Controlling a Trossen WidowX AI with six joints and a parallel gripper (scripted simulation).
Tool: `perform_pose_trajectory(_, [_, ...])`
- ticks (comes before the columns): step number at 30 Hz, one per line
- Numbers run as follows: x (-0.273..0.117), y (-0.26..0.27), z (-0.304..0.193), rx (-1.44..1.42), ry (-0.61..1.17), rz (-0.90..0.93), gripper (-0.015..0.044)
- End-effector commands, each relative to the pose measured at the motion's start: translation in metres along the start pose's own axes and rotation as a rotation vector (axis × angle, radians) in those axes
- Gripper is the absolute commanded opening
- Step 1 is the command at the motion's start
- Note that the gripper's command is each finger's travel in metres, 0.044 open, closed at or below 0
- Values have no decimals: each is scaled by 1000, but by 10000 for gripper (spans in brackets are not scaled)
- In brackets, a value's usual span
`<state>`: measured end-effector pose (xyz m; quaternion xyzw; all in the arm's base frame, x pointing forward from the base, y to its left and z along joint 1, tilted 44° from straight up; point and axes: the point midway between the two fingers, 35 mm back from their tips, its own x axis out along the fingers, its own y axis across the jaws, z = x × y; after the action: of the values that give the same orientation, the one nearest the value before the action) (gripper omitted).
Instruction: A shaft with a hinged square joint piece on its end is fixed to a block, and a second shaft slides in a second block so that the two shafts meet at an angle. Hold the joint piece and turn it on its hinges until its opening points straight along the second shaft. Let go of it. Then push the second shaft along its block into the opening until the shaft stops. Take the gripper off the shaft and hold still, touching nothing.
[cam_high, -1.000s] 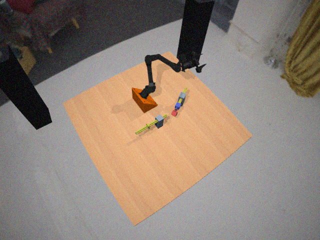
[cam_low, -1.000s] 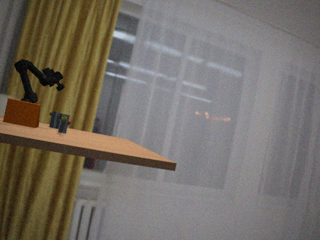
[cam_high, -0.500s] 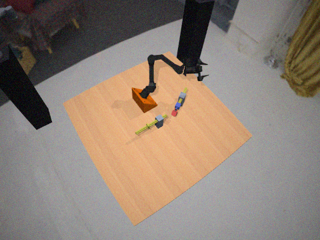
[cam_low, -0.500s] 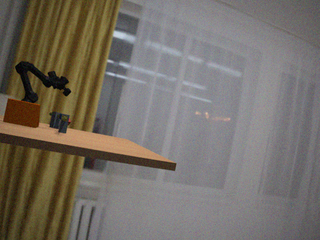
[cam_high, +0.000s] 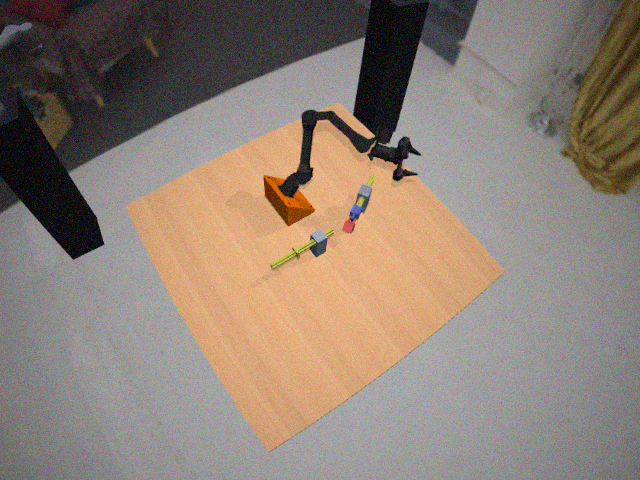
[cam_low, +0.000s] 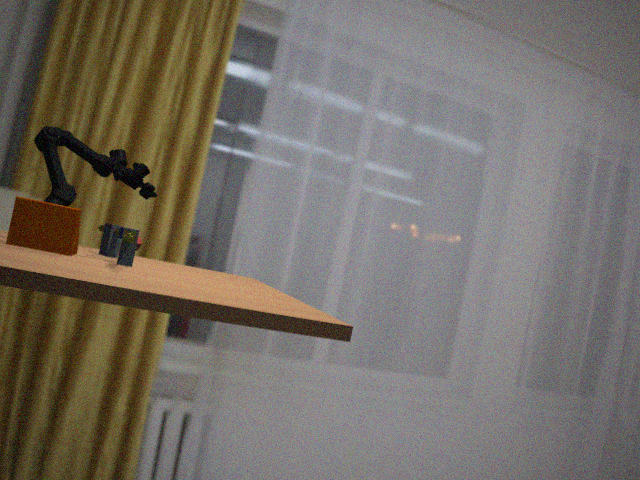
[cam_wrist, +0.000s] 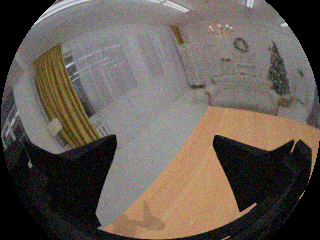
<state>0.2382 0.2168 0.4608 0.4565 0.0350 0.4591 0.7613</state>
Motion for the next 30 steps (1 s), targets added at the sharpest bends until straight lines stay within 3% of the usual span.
perform_pose_trajectory(1, [5, -31, -3, -62, 48, -108, 440])
perform_pose_trajectory(15, [-10, -146, -25, -184, 328, -467, 440])
perform_pose_trajectory(30, [-81, -245, -49, -128, 721, -756, 440])
